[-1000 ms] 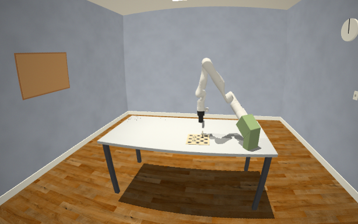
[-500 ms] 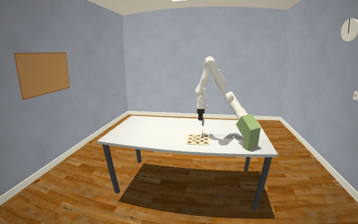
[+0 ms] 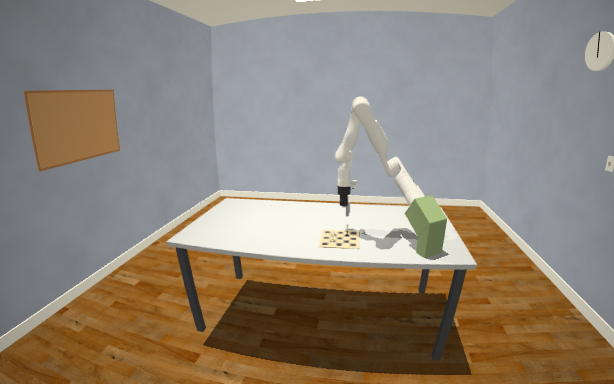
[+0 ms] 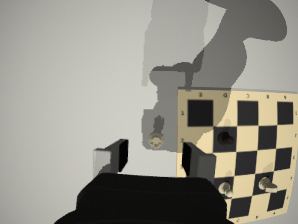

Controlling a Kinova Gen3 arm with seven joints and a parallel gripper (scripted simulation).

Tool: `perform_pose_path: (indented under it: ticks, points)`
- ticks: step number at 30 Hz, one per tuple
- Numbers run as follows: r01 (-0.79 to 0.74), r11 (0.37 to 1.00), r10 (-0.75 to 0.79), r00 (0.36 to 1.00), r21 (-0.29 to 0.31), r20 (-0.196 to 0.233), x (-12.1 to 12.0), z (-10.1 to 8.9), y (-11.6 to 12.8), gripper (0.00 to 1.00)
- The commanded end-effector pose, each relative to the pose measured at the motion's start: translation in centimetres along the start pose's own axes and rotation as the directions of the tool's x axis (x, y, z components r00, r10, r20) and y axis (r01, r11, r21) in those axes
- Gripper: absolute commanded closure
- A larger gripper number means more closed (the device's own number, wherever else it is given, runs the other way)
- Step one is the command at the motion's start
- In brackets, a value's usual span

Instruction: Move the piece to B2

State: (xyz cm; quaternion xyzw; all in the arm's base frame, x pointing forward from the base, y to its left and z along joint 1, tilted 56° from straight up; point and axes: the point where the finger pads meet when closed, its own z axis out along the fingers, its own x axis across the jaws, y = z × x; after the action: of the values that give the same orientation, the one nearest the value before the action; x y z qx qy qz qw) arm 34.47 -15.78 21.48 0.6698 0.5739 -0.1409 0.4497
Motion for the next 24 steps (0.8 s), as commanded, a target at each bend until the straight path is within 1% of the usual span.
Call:
perform_pose_path:
  ticks: [1,16,20,24]
  points:
    - [0.0,1.0,0.0,1.0,-0.001,0.0,0.02,-0.03,0.03,0.0]
    - [0.017,1.0,-0.017,1.0,0.001,0.0,0.02,-0.01,-0.05,0.0]
    - [0.069,0.998,-0.069,0.998,0.008,0.002,0.03,0.02,-0.31,0.0]
    - [0.172,0.985,-0.172,0.985,0.02,0.003,0.04,0.08,-0.78,0.0]
